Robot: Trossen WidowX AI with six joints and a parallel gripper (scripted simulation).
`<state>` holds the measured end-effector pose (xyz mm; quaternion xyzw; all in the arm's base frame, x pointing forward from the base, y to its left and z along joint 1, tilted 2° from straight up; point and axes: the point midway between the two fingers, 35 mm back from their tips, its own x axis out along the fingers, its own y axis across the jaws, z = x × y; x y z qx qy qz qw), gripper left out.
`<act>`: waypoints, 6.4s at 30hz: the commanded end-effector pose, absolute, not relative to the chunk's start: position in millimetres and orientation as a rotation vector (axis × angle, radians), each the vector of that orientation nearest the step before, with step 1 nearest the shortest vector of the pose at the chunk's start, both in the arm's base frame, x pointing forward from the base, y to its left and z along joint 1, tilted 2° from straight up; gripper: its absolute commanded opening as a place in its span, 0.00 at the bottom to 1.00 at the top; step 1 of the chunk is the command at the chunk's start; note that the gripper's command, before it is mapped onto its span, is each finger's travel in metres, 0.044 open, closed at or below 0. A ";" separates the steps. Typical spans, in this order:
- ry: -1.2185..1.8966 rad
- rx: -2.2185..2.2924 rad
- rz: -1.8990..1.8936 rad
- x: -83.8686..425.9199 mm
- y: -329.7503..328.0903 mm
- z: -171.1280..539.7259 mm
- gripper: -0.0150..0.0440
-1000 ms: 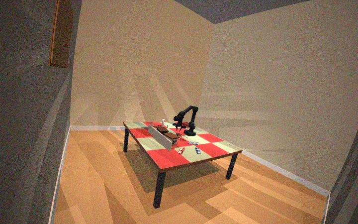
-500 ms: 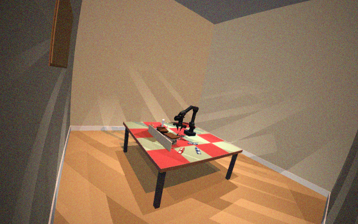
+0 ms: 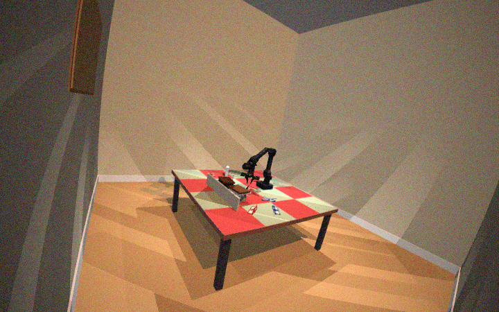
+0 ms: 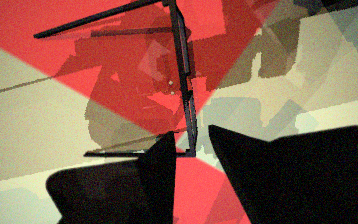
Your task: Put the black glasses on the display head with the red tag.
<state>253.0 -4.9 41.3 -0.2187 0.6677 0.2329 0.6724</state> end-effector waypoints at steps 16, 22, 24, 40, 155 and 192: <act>1.502 -0.493 0.533 251.8 -3.3 10.7 0.49; 1.502 -0.493 0.533 250.8 -3.0 1.0 0.49; 1.502 -0.493 0.533 250.4 -2.9 -1.8 0.49; 1.503 -0.496 0.528 251.4 -3.8 0.6 0.29; 0.622 1.087 -1.034 277.0 133.2 139.6 0.25; 0.243 1.664 -1.064 263.9 180.3 154.8 0.25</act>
